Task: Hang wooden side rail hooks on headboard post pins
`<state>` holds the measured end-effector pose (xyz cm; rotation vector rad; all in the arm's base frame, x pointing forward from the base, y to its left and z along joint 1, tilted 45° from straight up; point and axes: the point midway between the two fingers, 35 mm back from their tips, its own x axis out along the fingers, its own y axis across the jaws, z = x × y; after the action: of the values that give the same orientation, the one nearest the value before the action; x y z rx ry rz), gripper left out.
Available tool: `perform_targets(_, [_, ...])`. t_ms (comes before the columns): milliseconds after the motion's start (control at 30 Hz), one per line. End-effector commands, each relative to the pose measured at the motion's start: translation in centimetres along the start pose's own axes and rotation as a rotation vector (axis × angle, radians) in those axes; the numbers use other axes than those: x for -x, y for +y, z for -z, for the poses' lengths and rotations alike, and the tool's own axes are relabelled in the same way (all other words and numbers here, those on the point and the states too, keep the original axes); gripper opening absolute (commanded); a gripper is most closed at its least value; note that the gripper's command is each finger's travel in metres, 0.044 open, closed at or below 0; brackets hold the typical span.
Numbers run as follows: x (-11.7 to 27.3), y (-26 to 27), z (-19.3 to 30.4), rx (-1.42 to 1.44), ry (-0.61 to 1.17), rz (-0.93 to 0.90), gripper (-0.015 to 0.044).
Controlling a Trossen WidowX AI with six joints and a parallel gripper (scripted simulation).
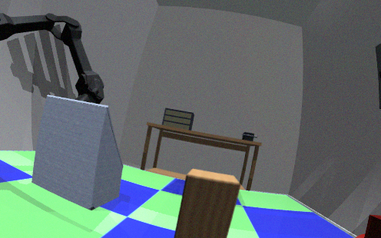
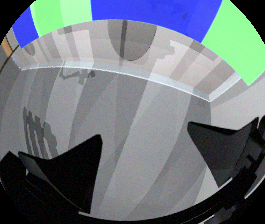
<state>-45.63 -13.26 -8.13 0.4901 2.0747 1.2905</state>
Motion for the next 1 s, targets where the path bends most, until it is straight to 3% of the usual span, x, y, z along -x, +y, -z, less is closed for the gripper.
perform_targets(0, [3.7,-2.6,1.4,0.241,0.109,0.083,0.044])
perform_targets(500, [17.8,-10.6,2.6,1.287,0.649,0.156,0.044])
perform_targets(733, [24.8,-13.6,1.1,1.748,0.961,0.036,0.044])
perform_targets(967, [31.6,-16.0,-1.8,2.162,1.298,-0.21,0.044])
